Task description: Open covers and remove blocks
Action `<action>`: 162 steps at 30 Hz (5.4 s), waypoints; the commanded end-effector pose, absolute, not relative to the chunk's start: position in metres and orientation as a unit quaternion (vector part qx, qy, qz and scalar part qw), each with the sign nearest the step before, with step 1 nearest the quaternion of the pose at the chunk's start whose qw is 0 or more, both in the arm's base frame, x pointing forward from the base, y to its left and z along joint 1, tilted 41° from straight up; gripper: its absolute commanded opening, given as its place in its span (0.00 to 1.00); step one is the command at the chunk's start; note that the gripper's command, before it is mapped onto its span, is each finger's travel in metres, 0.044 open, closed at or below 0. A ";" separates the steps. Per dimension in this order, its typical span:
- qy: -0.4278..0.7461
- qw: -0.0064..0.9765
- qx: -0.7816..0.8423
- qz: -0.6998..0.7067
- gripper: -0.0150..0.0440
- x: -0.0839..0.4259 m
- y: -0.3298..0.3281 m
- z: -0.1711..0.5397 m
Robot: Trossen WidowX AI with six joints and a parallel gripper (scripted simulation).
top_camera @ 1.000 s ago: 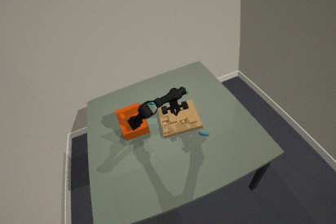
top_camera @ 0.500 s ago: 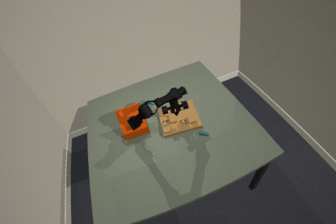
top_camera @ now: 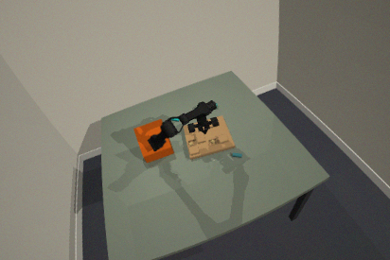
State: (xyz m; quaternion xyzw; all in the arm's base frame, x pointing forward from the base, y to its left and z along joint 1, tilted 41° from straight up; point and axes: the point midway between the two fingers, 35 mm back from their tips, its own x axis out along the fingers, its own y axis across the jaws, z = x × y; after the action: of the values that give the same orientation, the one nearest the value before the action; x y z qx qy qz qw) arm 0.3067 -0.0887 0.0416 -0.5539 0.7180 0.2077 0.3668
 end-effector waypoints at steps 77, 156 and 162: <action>0.717 0.366 -0.554 0.211 0.25 0.279 -0.123 -0.001; 0.718 0.366 -0.553 0.213 0.25 0.213 -0.078 -0.029; 0.718 0.366 -0.553 0.213 0.25 0.211 -0.072 -0.034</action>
State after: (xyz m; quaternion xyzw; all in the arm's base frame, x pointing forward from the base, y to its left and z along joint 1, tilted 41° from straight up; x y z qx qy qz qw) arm 0.2143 -0.0748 -0.0304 -0.5563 0.7163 0.2109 0.3647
